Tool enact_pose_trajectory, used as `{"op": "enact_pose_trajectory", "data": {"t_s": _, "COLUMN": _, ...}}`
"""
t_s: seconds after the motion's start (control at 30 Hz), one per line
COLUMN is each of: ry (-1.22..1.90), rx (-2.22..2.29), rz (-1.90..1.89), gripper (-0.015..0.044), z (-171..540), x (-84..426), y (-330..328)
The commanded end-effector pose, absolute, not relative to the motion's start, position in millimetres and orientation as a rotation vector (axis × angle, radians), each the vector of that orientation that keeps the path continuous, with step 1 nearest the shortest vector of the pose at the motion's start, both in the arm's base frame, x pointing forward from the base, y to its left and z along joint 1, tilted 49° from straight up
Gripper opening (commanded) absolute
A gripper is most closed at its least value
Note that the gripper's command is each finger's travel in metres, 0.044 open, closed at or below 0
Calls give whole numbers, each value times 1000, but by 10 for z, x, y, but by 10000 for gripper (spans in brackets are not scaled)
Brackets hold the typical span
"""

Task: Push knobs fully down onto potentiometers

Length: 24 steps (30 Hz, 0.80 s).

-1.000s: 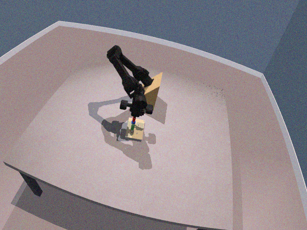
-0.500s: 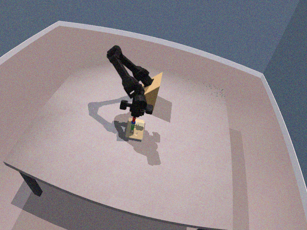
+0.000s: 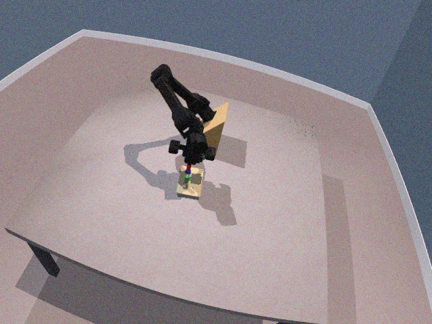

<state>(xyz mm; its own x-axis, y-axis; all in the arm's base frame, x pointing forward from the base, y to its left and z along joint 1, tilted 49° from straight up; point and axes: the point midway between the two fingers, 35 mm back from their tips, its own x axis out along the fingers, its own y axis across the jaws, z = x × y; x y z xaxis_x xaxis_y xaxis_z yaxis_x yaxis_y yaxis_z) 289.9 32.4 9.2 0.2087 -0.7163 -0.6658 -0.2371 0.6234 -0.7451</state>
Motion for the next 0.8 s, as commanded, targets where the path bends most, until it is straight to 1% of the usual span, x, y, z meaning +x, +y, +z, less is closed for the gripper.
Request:
{"op": "enact_pose_trajectory", "data": {"t_s": 0.0, "ry": 1364, "rx": -886, "rz": -410, "gripper": 0, "z": 133, "x": 2890, "y": 362}}
{"op": "enact_pose_trajectory", "data": {"t_s": 0.23, "ry": 1364, "rx": -886, "rz": -410, "gripper": 0, "z": 196, "x": 2869, "y": 427}}
{"op": "enact_pose_trajectory", "data": {"t_s": 0.5, "ry": 1366, "rx": -897, "rz": -409, "gripper": 210, "z": 158, "x": 2868, "y": 386}}
{"op": "enact_pose_trajectory", "data": {"t_s": 0.57, "ry": 1365, "rx": -896, "rz": -409, "gripper": 157, "z": 176, "x": 2916, "y": 423}}
{"op": "enact_pose_trajectory", "data": {"t_s": 0.77, "ry": 1363, "rx": -888, "rz": -409, "gripper": 0, "z": 341, "x": 3313, "y": 754}}
